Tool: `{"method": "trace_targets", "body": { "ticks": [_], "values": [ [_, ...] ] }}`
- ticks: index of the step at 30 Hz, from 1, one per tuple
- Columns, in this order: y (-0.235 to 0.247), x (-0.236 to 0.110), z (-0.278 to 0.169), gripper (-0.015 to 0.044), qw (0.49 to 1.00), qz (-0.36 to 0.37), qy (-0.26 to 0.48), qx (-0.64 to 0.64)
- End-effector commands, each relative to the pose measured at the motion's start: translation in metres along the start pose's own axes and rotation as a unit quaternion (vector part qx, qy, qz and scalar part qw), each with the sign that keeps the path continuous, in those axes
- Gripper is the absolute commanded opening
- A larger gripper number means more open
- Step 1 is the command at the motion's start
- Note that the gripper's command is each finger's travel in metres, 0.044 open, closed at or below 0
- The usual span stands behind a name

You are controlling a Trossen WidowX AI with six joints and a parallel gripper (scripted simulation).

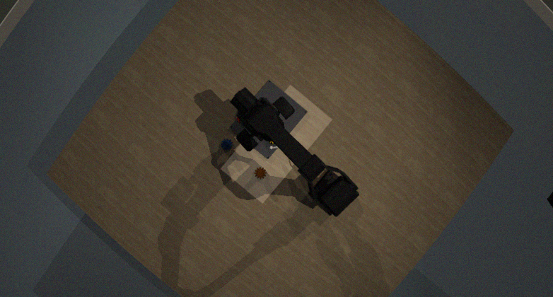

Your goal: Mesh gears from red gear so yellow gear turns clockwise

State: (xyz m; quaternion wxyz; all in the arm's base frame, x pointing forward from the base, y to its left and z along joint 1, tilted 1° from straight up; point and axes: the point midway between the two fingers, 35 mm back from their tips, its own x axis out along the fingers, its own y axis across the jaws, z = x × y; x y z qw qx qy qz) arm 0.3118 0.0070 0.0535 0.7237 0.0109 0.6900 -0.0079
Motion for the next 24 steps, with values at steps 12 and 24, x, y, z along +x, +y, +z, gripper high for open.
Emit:
{"method": "trace_targets", "body": {
  "ticks": [12, 24],
  "values": [
    [-0.001, 0.003, 0.0, 0.0079, 0.998, 0.0, 0.0, -0.07],
    [0.0, -0.033, 0.001, 0.014, 1.0, 0.0, -0.001, -0.008]
  ]
}}
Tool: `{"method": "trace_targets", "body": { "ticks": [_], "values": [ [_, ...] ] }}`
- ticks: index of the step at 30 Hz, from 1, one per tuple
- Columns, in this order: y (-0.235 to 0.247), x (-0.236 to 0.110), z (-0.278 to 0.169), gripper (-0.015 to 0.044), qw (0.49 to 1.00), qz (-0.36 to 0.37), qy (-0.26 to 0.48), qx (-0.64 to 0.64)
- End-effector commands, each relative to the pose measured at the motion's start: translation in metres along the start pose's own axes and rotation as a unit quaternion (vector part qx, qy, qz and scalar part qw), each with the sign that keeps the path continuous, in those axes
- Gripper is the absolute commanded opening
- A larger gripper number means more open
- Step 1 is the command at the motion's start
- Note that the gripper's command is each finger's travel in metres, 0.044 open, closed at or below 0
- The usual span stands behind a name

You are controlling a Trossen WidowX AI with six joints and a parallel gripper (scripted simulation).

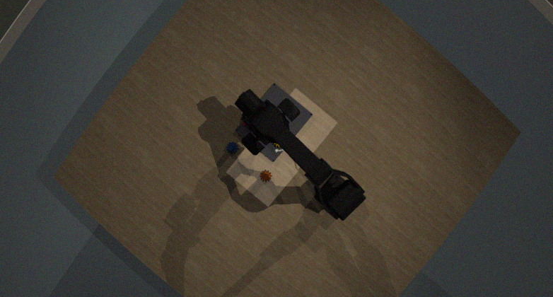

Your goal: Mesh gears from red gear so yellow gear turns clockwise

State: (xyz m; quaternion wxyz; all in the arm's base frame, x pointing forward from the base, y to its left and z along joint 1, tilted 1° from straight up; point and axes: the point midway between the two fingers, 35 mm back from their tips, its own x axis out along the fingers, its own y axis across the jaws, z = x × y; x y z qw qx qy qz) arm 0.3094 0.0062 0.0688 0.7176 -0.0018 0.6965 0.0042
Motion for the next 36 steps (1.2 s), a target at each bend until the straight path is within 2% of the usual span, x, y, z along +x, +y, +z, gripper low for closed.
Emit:
{"method": "trace_targets", "body": {
  "ticks": [1, 4, 5, 9, 15, 16, 36],
  "values": [
    [0.0, -0.025, 0.002, 0.014, 1.0, 0.0, -0.01, 0.012],
    [0.0, -0.031, 0.002, 0.014, 1.0, 0.0, -0.01, 0.015],
    [0.0, -0.027, 0.002, 0.0166, 1.0, 0.0, -0.009, 0.01],
    [0.0, -0.071, -0.003, 0.0271, 1.0, 0.0, -0.009, 0.01],
    [0.0, -0.074, -0.003, 0.0429, 1.0, 0.0, -0.009, 0.01],
    [0.0, -0.074, -0.003, 0.044, 1.0, 0.0, -0.009, 0.01],
    [0.0, -0.074, -0.003, 0.044, 1.0, 0.0, -0.009, 0.01]
  ]
}}
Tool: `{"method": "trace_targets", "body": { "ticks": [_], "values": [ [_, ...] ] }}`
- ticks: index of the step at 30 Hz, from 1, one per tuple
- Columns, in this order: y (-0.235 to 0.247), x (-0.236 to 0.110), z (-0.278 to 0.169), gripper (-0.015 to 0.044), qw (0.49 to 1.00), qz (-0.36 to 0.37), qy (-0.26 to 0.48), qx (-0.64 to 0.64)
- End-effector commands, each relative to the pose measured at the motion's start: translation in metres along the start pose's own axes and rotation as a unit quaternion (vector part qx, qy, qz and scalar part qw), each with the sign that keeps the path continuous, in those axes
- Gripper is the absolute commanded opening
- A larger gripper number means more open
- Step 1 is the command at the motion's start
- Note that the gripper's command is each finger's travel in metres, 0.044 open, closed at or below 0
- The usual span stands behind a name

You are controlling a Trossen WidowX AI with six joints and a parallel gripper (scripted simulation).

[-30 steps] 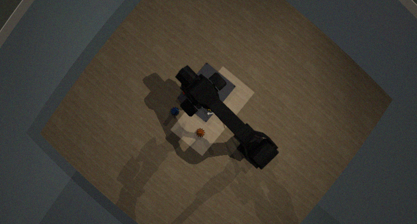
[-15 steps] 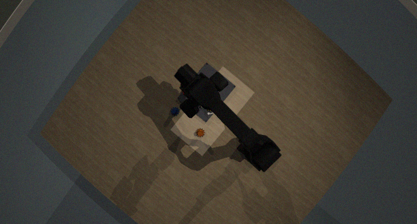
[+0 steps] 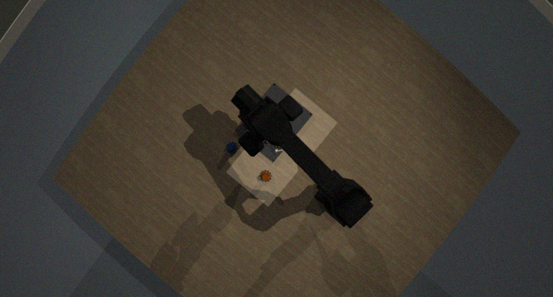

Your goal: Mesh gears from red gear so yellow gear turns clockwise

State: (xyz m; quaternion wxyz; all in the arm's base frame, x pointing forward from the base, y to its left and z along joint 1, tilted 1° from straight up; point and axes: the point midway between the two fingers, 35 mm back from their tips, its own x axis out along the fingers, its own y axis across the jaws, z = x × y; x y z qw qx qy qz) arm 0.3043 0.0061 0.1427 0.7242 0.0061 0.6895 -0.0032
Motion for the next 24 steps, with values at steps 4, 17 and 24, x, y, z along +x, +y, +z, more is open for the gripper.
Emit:
{"method": "trace_targets", "body": {
  "ticks": [4, 17, 24],
  "values": [
    [-0.0001, -0.0002, -0.0003, 0.044, 1.0, 0.0, 0.001, -0.001],
    [-0.0001, -0.0002, -0.0003, 0.044, 1.0, 0.0, 0.001, -0.001],
    [0.0092, -0.0013, -0.0004, 0.044, 1.0, 0.001, 0.001, -0.001]
  ]
}}
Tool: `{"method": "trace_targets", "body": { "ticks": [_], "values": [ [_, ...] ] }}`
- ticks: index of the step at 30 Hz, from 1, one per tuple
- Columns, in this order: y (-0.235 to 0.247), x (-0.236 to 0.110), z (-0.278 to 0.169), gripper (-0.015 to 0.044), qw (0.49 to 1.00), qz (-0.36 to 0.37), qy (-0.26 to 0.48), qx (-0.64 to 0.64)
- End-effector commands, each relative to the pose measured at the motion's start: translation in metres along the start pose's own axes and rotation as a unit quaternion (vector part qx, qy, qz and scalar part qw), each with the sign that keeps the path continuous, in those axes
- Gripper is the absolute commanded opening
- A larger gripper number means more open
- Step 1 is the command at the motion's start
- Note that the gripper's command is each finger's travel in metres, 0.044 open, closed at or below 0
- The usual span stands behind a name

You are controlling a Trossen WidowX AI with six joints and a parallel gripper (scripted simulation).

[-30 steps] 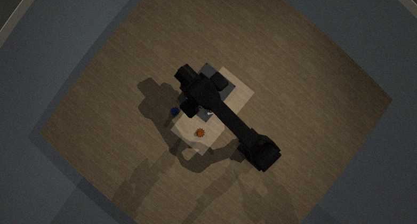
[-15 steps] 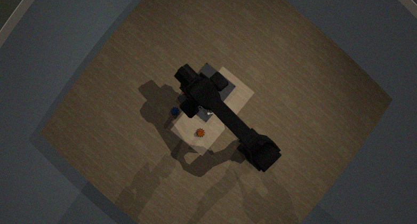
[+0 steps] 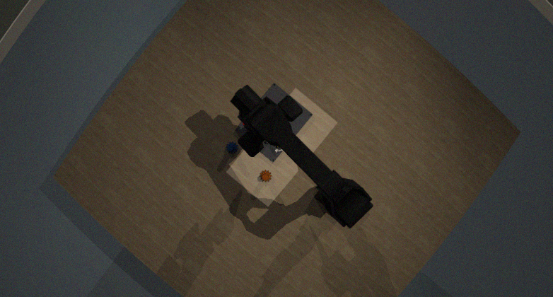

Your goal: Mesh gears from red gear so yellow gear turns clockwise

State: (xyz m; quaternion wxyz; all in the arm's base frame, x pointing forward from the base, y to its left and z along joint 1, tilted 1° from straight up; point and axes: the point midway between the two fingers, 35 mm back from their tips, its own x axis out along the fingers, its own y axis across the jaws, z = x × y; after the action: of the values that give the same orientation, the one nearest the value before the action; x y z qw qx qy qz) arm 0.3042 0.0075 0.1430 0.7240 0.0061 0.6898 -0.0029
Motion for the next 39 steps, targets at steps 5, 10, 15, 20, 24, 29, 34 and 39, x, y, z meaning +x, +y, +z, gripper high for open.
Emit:
{"method": "trace_targets", "body": {
  "ticks": [5, 10, 15, 20, 24, 29, 34, 39],
  "values": [
    [0.077, -0.01, -0.01, 0.044, 1.0, 0.004, 0.002, -0.001],
    [0.143, -0.019, -0.037, 0.044, 1.0, 0.005, 0.003, 0.002],
    [0.202, -0.03, -0.079, 0.044, 1.0, 0.007, 0.004, 0.004],
    [0.249, -0.043, -0.133, 0.044, 1.0, 0.012, 0.007, 0.0],
    [0.254, -0.044, -0.141, 0.044, 1.0, 0.013, 0.008, 0.0],
    [0.254, -0.044, -0.141, 0.044, 1.0, 0.013, 0.008, 0.0],
    [0.254, -0.044, -0.141, 0.044, 1.0, 0.013, 0.008, 0.0],
    [0.254, -0.044, -0.141, 0.044, 1.0, 0.013, 0.008, 0.0]
  ]
}}
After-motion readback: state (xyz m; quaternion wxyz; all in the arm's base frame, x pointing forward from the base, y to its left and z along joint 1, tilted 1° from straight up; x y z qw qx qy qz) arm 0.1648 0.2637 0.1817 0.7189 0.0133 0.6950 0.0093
